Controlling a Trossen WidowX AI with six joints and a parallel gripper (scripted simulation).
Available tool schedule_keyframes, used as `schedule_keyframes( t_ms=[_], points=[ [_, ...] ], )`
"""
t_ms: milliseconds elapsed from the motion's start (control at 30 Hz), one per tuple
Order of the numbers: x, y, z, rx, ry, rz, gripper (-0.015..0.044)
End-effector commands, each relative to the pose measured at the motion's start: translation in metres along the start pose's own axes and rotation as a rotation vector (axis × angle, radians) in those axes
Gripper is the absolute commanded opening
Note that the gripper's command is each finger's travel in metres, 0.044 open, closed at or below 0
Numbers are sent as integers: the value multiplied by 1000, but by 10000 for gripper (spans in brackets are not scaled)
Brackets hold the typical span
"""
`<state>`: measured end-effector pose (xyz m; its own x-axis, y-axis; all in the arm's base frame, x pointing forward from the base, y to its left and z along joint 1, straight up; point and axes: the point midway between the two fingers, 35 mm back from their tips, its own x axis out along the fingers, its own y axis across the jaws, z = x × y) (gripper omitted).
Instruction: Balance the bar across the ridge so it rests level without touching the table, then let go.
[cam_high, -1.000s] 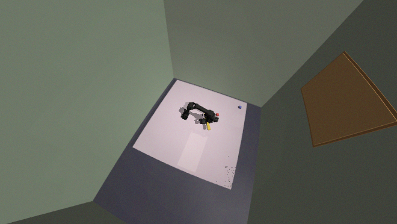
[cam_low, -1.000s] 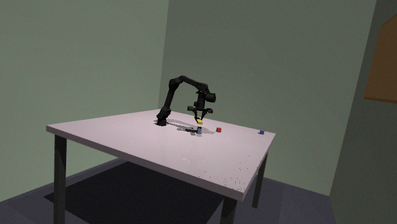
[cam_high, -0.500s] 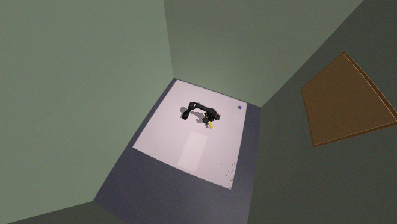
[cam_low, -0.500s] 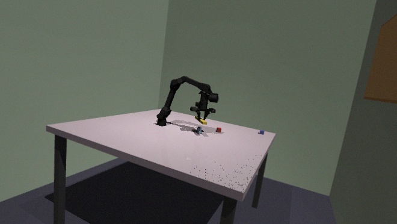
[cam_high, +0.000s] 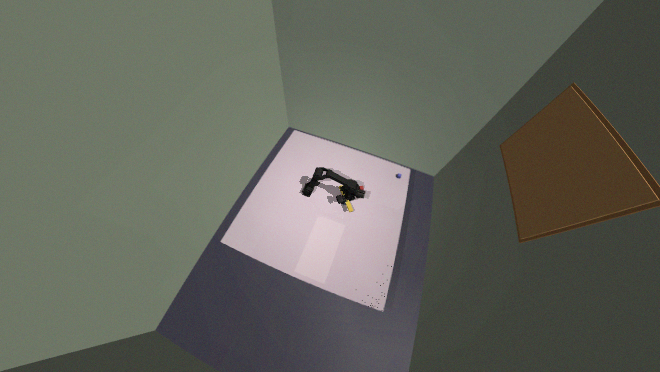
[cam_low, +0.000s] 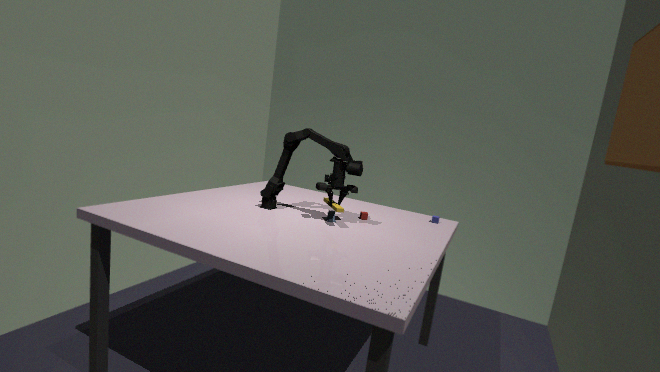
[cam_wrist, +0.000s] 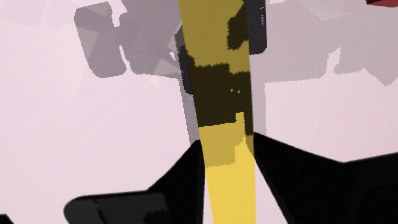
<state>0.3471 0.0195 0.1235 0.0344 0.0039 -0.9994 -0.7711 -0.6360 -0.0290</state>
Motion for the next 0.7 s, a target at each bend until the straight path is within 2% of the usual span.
schedule_keyframes(
  t_ms=[0,667],
  points=[
    [7,1,0,-3,0,3,0],
    [15,1,0,-4,0,3,0]
  ],
)
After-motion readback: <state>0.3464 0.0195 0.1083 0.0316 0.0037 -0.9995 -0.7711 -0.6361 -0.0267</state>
